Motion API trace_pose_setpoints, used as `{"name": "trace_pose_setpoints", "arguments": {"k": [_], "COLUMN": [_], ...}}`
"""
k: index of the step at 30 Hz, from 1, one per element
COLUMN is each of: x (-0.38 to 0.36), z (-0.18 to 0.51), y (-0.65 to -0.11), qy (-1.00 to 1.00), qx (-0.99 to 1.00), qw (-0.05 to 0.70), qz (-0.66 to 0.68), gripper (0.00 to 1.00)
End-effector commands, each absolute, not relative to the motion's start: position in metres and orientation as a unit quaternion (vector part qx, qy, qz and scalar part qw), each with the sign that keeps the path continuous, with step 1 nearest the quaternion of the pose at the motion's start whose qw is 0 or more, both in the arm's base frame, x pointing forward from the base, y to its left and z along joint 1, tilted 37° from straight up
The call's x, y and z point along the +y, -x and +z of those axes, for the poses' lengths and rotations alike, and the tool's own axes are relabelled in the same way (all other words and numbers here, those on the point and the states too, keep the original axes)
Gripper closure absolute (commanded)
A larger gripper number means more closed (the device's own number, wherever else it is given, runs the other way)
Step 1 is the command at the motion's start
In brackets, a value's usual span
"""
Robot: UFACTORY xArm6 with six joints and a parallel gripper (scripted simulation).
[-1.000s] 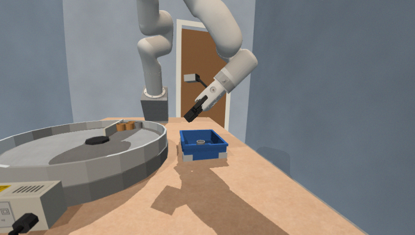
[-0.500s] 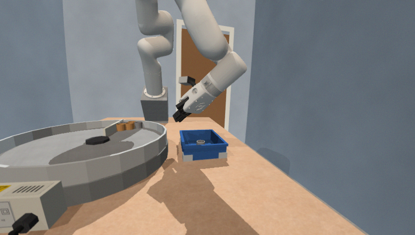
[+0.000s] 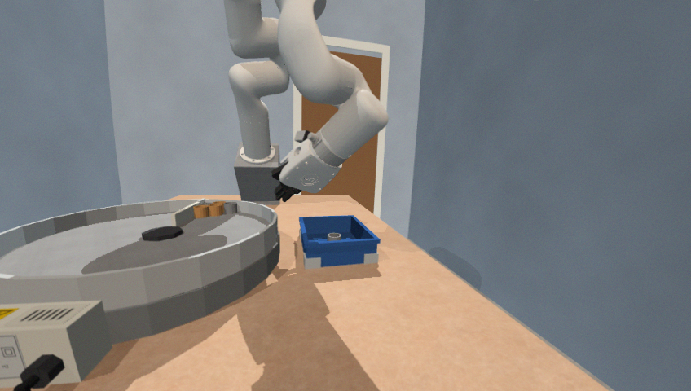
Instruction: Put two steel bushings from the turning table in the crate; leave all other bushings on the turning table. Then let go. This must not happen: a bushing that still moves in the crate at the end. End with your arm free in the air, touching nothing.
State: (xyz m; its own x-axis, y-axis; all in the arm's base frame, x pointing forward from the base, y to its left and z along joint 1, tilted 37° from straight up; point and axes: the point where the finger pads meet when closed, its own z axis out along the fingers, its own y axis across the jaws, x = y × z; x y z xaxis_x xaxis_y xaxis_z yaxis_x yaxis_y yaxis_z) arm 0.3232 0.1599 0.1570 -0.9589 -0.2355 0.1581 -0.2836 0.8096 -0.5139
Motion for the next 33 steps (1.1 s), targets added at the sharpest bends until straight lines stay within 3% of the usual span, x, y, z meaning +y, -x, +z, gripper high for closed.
{"name": "trace_pose_setpoints", "arguments": {"k": [1, 33], "x": [0.146, 0.101], "z": [0.152, 0.13], "y": [-0.317, -0.284], "qy": [-0.057, 0.318], "qx": [-0.963, -0.923], "qw": [0.052, 0.112], "qz": [0.257, 0.186], "gripper": [0.9, 0.9]}}
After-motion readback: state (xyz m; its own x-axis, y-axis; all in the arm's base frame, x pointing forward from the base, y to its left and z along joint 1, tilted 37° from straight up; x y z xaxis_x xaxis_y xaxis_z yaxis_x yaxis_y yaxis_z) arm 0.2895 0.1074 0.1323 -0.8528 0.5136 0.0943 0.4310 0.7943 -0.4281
